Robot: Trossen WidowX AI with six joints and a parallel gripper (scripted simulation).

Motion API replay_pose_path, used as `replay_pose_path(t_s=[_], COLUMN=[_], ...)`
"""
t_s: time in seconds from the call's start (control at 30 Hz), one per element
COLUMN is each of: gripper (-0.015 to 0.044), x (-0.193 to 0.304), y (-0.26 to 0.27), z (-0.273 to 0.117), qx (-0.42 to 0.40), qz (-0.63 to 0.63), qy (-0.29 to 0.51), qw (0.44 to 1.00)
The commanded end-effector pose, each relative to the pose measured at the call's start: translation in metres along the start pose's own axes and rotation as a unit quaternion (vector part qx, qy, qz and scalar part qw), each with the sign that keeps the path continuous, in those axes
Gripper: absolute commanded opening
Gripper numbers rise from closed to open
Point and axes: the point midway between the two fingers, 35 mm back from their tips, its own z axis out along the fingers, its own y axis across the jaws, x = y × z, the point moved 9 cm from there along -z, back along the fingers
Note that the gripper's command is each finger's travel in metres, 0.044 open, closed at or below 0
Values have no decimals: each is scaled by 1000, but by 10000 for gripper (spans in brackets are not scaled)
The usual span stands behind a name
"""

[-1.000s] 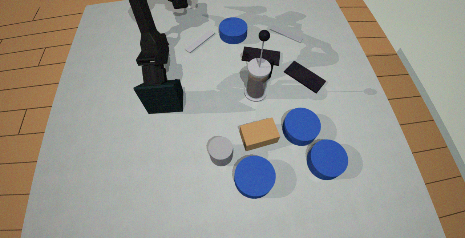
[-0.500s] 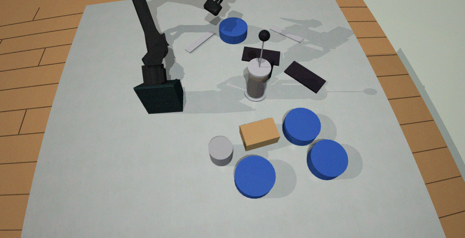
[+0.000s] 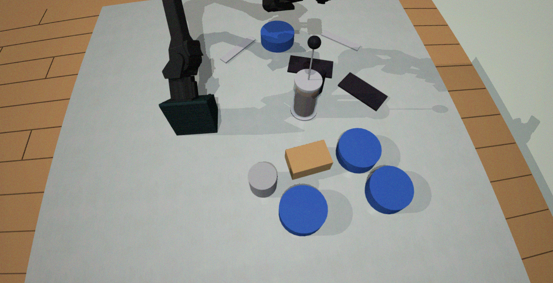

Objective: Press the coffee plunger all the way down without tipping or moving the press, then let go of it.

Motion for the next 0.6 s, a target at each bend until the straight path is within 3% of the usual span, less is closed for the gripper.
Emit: replay_pose_path(t_s=[0.0, 0.33, 0.57], gripper=[440, 440, 440], x=[31, 86, 99], y=[-19, -13, -4], z=[-53, -171, -163], qx=[90, 258, 268], qz=[167, 475, 492], qy=[11, -57, -63], qw=[982, 840, 826])
